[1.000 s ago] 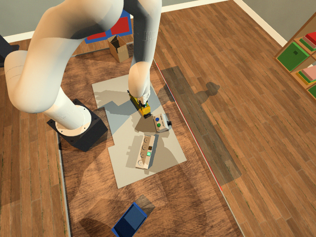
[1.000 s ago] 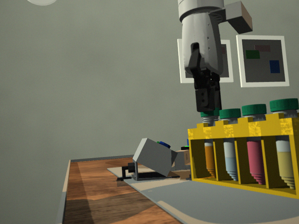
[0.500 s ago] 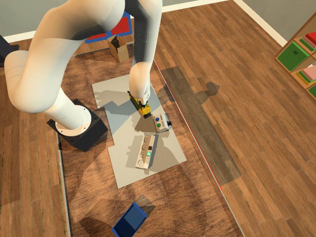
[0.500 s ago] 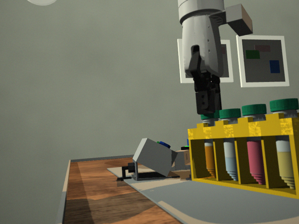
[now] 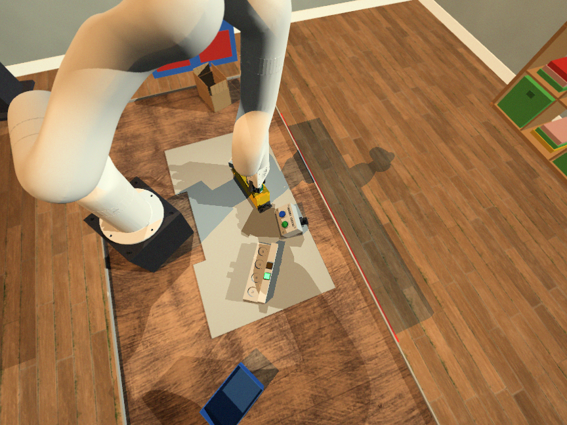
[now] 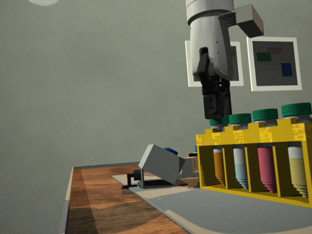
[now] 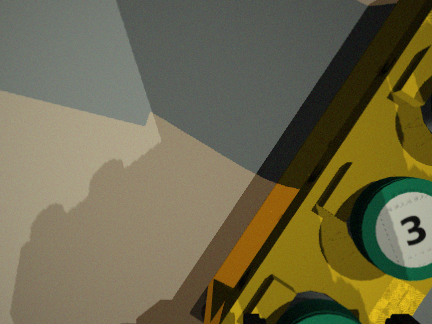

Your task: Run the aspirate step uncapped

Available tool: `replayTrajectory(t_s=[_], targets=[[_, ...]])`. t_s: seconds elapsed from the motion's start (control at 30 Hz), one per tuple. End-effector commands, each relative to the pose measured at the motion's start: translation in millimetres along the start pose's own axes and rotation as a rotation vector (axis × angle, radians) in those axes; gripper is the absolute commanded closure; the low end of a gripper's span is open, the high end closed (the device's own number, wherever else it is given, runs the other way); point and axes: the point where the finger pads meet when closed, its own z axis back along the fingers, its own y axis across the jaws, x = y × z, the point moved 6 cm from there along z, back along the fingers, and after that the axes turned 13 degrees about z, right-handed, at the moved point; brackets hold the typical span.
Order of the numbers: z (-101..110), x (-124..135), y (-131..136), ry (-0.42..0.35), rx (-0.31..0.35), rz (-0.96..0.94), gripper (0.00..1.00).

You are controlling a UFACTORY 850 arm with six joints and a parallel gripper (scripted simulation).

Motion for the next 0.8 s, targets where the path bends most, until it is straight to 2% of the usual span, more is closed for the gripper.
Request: replayTrajectory(t_s=[0.0,0.2,0.33,0.43,0.77], targets=[[0.4,0.5,0.4,-0.001,0.001,0.0,0.54],[0.4,0.5,0.4,-0.001,0.001,0.0,0.54],[-1.6,0.5,0.4,-0.001,0.001,-0.16,0.54],[-2.1,0.5,0.4,-0.001,0.001,-0.196,0.54],[-7.1,0.5,0.4,-0.001,0.001,-0.196,0.54]])
